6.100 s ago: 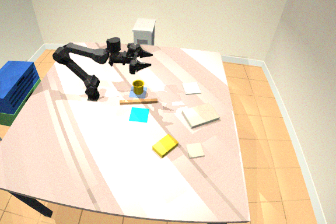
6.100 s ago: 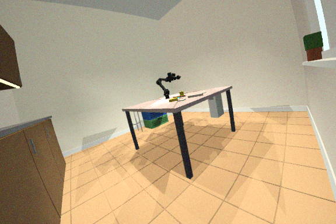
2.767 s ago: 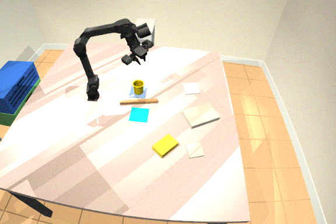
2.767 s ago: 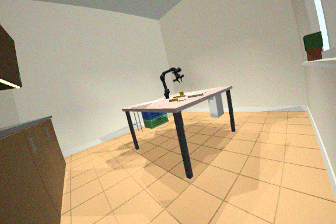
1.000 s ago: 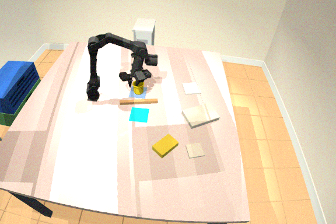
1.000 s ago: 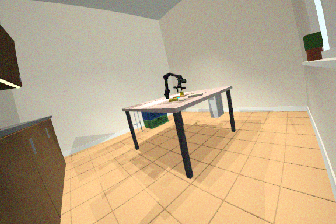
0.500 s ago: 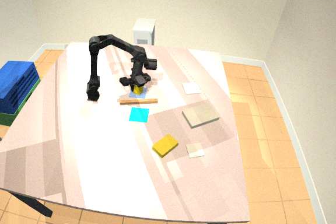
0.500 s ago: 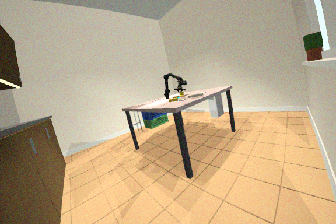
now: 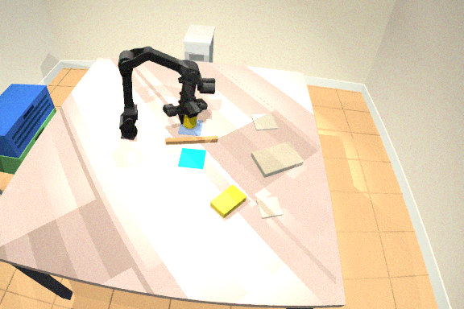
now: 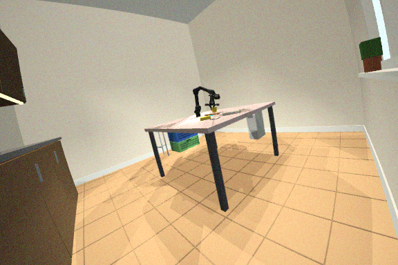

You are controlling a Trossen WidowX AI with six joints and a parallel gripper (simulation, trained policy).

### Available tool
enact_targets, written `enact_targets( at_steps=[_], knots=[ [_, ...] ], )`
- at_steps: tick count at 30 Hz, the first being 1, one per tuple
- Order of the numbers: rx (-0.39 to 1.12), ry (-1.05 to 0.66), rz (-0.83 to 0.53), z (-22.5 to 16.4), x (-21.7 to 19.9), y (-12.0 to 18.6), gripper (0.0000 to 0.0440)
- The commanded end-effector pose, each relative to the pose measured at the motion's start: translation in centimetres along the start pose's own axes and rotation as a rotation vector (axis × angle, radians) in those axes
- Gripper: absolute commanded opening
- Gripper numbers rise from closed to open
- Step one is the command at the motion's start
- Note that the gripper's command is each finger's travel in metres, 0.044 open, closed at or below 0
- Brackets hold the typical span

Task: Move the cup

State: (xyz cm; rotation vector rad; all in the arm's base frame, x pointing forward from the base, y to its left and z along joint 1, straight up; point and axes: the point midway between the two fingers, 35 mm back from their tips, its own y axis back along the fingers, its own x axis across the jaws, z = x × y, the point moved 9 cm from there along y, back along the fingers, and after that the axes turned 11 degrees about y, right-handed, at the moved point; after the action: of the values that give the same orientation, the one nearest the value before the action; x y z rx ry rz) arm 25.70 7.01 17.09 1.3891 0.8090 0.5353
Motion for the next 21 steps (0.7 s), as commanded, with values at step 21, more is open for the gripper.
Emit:
enact_targets(
  at_steps=[21],
  knots=[
    [-0.061,-0.216,0.135,3.1,-3.1,5.5,0.0000]
  ],
)
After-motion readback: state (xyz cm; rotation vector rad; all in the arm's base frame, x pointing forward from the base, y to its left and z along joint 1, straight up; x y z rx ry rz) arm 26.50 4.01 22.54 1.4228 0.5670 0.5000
